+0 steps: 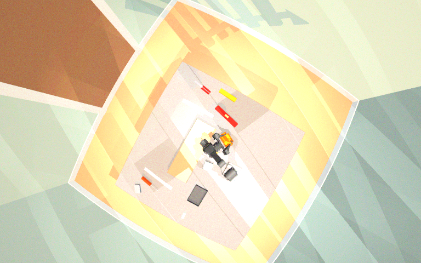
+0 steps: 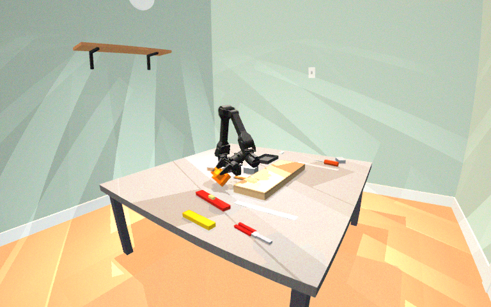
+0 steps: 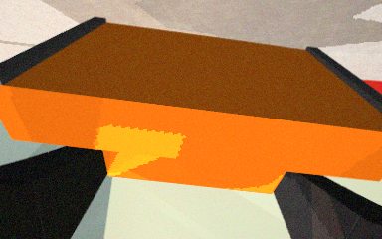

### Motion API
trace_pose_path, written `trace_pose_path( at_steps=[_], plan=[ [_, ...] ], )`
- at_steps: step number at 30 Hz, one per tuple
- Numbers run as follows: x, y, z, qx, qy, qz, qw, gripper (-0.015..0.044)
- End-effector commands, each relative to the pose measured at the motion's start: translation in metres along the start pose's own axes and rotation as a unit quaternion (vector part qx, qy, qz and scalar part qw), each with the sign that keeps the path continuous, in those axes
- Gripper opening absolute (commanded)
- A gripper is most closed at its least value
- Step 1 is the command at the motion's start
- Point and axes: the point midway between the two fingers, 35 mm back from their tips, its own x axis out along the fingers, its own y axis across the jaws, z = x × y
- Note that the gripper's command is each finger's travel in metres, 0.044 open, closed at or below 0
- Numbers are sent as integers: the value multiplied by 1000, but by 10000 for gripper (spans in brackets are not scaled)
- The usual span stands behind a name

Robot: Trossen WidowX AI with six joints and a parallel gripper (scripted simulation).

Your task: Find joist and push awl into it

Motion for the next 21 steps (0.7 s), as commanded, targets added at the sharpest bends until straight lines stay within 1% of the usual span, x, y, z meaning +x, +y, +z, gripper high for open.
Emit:
trace_pose_path(
  at_steps=[1,7,21],
  plan=[
    [3,0,6,-3,1,1,1000,0],
    [6,0,12,-4,0,1,1000,0],
    [6,0,12,-4,0,1,1000,368]
  ],
)
